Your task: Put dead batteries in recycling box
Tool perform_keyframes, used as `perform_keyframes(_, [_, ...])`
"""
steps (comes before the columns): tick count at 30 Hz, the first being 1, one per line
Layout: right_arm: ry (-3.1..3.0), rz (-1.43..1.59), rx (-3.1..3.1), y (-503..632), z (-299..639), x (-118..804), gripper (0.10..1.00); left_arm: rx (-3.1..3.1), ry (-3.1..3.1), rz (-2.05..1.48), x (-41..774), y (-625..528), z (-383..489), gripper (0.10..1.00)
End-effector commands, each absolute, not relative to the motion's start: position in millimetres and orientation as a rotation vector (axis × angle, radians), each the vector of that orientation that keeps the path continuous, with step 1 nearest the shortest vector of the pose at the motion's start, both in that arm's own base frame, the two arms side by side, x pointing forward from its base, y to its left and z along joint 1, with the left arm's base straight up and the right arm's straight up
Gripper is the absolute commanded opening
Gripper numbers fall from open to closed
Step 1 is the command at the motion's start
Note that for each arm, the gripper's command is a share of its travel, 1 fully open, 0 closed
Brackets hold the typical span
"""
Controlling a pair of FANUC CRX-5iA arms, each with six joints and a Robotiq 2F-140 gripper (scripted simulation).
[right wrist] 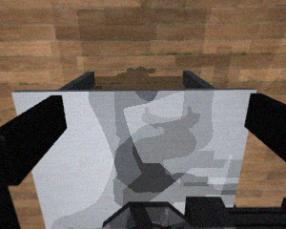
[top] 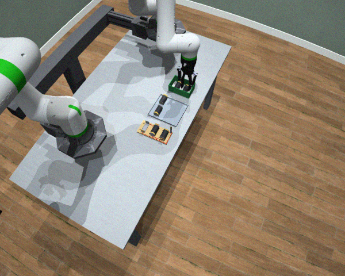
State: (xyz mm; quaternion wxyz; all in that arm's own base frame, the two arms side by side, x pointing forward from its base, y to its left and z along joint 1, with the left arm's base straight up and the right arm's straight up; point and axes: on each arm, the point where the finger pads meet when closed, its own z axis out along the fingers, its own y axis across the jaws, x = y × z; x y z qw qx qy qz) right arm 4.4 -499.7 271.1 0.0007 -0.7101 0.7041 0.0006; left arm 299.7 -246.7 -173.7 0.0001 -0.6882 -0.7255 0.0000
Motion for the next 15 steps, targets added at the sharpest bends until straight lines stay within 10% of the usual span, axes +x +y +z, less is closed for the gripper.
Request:
perform_keyframes(1, [2.212, 0.0, -2.231, -500.0, 272.0, 4.3, 1.0, -2.163, -2.28, 0.0, 300.2, -247.1, -158.3, 0.364])
perform_keyframes(15, [2.212, 0.0, -2.231, -500.0, 272.0, 4.3, 1.0, -2.163, -2.28, 0.0, 300.2, -247.1, -108.9, 0.364])
